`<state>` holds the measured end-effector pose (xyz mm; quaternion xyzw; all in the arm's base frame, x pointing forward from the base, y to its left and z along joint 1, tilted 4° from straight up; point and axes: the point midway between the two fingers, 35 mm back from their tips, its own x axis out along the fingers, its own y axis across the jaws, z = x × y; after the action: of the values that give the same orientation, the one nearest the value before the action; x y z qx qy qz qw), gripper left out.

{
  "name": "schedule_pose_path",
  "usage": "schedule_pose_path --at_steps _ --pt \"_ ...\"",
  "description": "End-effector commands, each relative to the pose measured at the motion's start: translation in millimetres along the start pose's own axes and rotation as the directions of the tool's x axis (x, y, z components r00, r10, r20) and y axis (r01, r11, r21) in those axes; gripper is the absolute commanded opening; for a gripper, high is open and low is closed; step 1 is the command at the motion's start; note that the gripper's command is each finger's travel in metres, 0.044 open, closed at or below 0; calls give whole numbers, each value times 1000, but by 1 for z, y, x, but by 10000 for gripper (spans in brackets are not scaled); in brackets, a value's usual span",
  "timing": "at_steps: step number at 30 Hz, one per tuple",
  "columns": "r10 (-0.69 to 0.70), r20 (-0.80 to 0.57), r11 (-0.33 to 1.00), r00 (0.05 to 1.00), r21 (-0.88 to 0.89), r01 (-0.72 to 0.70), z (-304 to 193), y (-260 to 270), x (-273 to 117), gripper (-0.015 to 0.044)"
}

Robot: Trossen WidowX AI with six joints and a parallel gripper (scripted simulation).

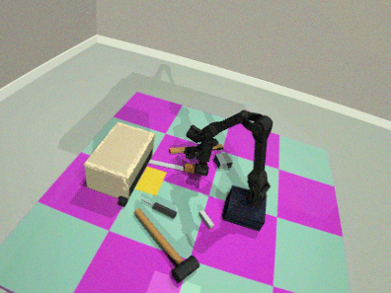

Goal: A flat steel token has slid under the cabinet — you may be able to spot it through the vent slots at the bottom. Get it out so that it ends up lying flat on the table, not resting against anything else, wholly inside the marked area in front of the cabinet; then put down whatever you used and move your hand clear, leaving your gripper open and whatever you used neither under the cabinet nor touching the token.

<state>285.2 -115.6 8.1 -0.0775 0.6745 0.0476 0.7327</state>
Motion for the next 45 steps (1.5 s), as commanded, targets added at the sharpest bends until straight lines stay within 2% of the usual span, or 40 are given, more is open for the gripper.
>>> schedule_pose_path --at_steps 1,45 --pt "-1 3 1000 1000 3 1 8 0 0 0" --pt "-1 8 1000 1000 4 1 61 1 -1 0"
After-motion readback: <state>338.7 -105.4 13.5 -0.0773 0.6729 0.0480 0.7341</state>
